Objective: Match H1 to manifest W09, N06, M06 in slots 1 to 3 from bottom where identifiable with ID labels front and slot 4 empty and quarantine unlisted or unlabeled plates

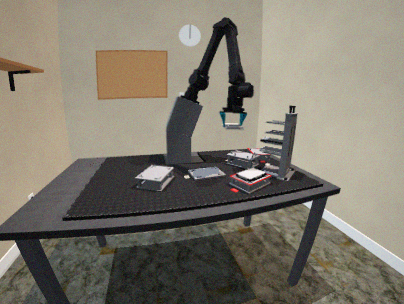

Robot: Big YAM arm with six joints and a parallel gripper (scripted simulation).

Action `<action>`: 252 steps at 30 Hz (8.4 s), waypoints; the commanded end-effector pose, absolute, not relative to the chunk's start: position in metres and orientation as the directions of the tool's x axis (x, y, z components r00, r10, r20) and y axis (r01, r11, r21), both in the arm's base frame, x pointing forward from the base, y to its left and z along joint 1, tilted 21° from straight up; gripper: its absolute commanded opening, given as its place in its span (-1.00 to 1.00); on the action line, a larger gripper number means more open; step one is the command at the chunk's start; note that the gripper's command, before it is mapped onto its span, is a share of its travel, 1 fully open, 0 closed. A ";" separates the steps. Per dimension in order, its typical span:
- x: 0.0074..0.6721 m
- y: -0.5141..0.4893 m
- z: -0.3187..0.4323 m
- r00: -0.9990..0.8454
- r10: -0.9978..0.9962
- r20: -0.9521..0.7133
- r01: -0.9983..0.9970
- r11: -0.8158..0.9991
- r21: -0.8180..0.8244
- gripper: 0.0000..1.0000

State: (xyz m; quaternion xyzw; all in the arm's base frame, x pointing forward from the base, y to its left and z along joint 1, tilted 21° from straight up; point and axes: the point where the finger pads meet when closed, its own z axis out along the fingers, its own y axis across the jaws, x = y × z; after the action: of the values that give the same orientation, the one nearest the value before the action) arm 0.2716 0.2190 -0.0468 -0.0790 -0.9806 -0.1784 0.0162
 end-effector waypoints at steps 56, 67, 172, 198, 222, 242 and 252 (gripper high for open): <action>0.299 0.117 -0.085 -0.428 0.846 0.316 0.904 0.399 0.157 0.72; 0.307 0.090 -0.094 -0.233 0.911 0.341 0.972 0.213 0.094 0.72; 0.302 0.149 -0.246 -0.150 0.926 0.347 0.989 0.140 0.056 0.72; 0.310 0.156 -0.255 -0.157 0.924 0.350 0.987 0.139 0.074 0.72; 0.304 0.159 -0.273 -0.149 0.926 0.348 0.989 0.137 0.059 0.72; 0.305 0.166 -0.282 -0.158 0.924 0.349 0.987 0.144 0.065 0.72; 0.302 0.167 -0.290 -0.155 0.925 0.348 0.988 0.144 0.057 0.72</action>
State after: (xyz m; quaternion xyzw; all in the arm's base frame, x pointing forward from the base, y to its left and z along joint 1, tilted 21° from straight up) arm 0.3013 0.1638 -0.2857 -0.6396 -0.7474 -0.1358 0.1176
